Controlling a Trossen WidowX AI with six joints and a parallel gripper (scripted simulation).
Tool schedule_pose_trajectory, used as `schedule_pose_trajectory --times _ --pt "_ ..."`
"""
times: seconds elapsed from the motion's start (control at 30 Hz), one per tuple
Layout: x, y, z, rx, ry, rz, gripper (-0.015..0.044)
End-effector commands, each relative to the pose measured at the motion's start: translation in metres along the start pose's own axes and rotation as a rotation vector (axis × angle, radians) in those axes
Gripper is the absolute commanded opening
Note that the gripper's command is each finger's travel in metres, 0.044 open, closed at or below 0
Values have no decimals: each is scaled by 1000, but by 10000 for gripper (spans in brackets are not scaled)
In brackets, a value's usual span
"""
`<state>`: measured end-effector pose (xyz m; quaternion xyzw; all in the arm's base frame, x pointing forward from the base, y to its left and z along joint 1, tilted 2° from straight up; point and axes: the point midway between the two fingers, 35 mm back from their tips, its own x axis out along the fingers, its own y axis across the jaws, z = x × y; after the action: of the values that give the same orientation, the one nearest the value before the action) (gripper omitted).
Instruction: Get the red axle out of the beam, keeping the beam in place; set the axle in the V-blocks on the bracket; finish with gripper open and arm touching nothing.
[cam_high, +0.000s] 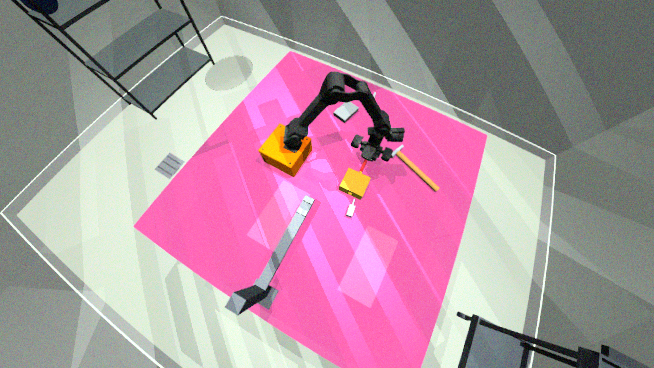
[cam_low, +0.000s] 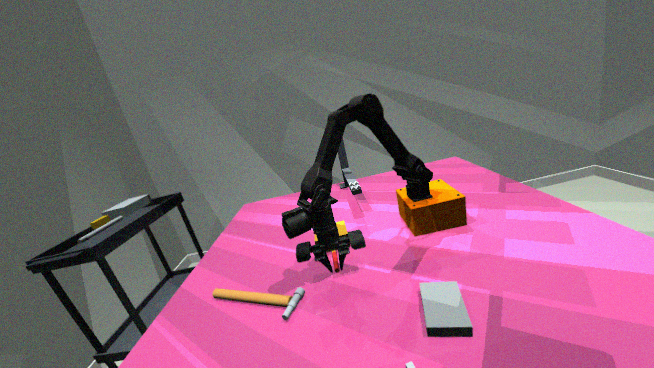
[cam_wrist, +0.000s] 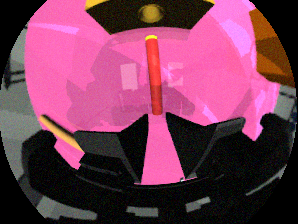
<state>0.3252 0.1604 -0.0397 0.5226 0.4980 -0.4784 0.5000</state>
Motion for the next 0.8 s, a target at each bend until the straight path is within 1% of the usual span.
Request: schedule_pose_trajectory --times 0.0,0.13,0.3,0.77 --pt "0 0 0 0 0 0 210" --pt "0 0 0 0 0 0 315" --pt "-12 0 0 4 -3 0 440" --pt "-28 0 0 4 -3 0 440"
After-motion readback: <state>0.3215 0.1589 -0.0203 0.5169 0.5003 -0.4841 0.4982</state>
